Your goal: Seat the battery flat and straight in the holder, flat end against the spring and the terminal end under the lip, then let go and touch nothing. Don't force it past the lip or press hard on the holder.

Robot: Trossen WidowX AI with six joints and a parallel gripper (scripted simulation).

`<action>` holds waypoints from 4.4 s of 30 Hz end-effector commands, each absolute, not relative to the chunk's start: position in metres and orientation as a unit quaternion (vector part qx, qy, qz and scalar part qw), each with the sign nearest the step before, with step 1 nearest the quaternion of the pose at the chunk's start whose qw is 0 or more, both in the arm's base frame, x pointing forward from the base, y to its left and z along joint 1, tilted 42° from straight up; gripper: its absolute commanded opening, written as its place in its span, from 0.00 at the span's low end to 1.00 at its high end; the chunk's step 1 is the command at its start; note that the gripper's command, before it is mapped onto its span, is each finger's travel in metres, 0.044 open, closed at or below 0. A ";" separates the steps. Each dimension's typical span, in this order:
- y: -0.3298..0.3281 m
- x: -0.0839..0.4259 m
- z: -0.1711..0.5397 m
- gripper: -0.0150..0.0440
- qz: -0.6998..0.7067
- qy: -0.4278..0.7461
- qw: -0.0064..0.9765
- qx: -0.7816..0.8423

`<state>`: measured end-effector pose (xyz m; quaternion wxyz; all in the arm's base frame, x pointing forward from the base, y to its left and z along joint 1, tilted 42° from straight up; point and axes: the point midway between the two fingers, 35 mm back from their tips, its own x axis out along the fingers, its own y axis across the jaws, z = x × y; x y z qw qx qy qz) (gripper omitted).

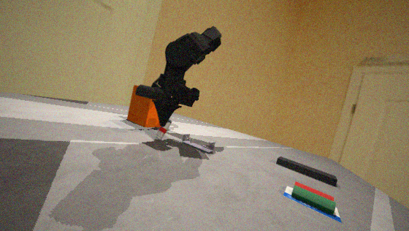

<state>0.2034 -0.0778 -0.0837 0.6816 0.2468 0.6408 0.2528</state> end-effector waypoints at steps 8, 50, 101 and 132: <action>-0.065 0.201 -0.074 0.25 0.254 0.639 0.682 0.249; -0.058 0.199 -0.051 0.64 0.633 0.270 0.657 -0.308; -0.023 0.202 -0.089 0.64 0.635 0.264 0.655 -0.313; -0.057 0.200 -0.051 0.37 0.634 0.267 0.655 -0.312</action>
